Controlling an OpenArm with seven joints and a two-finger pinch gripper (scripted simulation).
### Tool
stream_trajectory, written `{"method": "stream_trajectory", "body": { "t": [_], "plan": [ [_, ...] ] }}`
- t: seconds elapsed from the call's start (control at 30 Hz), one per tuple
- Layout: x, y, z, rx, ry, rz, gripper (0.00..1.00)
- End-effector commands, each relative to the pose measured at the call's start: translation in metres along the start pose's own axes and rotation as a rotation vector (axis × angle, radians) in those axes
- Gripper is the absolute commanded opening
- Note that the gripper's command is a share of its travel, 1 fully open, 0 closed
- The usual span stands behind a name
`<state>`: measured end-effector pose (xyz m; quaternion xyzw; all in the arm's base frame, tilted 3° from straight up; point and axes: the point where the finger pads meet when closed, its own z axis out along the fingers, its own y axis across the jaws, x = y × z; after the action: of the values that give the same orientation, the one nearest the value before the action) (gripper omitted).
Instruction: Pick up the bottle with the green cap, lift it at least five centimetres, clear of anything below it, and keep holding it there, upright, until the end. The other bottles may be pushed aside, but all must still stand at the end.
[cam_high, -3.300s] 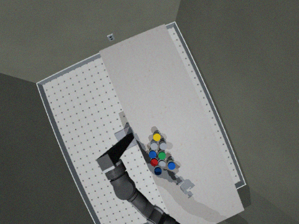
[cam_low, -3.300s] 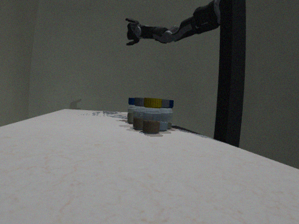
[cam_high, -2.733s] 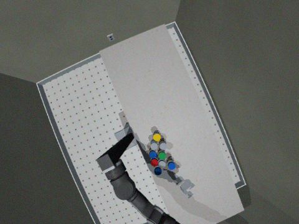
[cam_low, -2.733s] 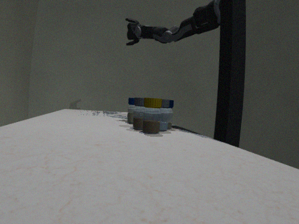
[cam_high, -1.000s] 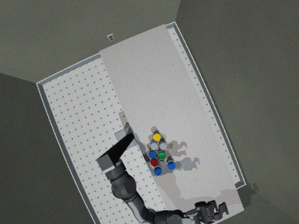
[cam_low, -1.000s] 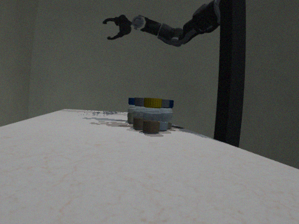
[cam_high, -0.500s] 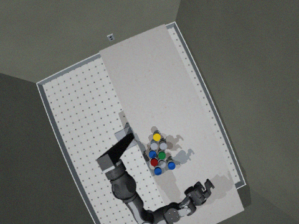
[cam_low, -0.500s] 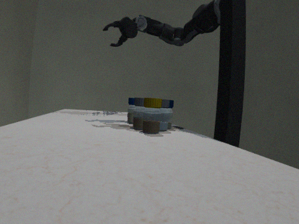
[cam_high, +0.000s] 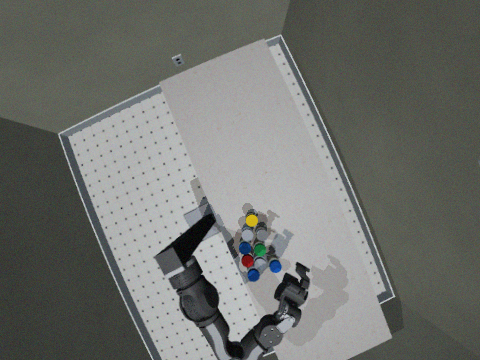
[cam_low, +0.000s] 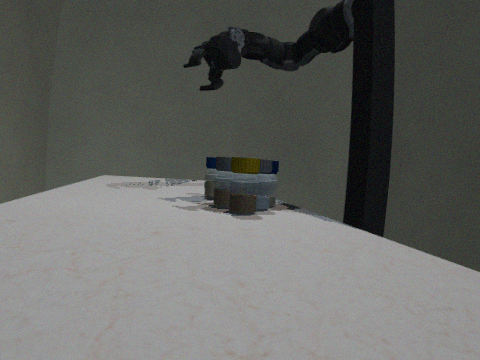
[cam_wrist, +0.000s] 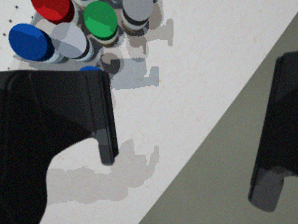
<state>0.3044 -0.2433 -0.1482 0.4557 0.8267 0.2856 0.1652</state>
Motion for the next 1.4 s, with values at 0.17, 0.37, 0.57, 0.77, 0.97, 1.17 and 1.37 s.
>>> {"method": "stream_trajectory", "body": {
  "t": [0.17,0.37,0.57,0.77,0.97,1.17,1.37],
  "plan": [
    [0.037,-0.015,0.000,0.072,0.131,-0.040,0.45],
    [0.112,-0.048,0.001,0.220,0.397,-0.117,0.45],
    [0.124,-0.053,0.001,0.244,0.442,-0.129,0.45],
    [0.124,-0.053,0.001,0.239,0.441,-0.126,0.45],
    [0.124,-0.053,0.001,0.239,0.441,-0.126,0.45],
    [0.124,-0.053,0.001,0.239,0.441,-0.126,0.45],
    [0.124,-0.053,0.001,0.240,0.441,-0.127,0.45]
  ]
}}
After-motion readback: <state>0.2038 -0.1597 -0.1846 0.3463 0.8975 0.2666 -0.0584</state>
